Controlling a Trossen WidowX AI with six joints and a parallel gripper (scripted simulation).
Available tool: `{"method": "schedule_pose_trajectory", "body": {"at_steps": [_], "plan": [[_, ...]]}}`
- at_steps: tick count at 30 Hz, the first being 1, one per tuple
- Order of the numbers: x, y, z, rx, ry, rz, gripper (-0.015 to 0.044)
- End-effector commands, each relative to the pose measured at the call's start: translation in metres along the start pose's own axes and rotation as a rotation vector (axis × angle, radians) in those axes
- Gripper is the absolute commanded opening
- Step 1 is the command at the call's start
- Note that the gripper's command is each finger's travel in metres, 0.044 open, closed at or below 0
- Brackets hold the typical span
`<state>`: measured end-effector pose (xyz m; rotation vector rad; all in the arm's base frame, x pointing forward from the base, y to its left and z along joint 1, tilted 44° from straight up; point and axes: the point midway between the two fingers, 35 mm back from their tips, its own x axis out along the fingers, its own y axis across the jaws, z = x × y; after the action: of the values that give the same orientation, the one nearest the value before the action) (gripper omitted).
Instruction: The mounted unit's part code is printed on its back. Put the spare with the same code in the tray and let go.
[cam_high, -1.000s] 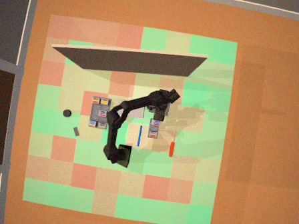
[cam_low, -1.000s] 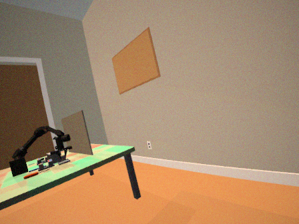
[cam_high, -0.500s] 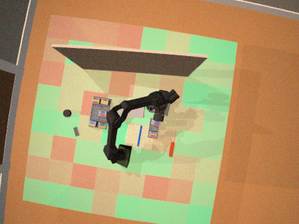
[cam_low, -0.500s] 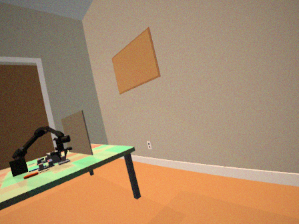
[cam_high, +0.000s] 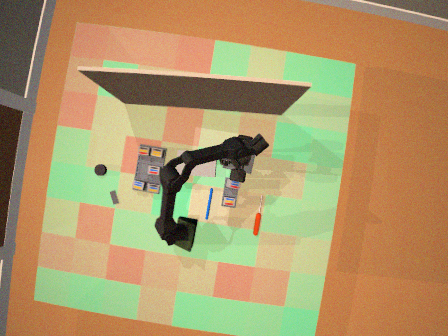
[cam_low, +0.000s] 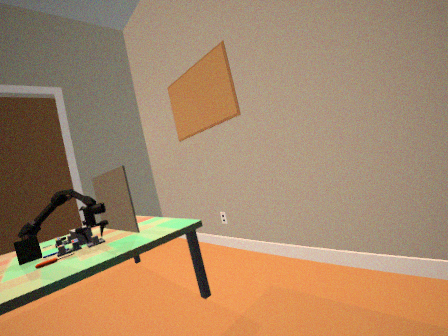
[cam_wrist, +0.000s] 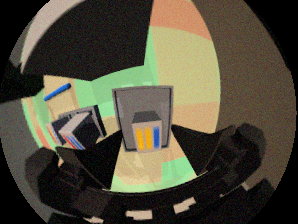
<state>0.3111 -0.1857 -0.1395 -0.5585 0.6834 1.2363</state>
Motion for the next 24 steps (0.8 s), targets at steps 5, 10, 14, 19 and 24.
{"method": "schedule_pose_trajectory", "body": {"at_steps": [5, 10, 14, 19, 24], "plan": [[-0.081, -0.002, -0.002, 0.006, 0.003, 0.000, 0.0440], [-0.108, 0.002, -0.001, 0.008, 0.001, 0.000, 0.0440], [-0.104, 0.001, -0.004, 0.017, 0.006, -0.018, 0.0440], [-0.104, 0.001, -0.004, 0.017, 0.006, -0.018, 0.0440], [-0.104, 0.001, -0.004, 0.017, 0.006, -0.018, 0.0440]]}}
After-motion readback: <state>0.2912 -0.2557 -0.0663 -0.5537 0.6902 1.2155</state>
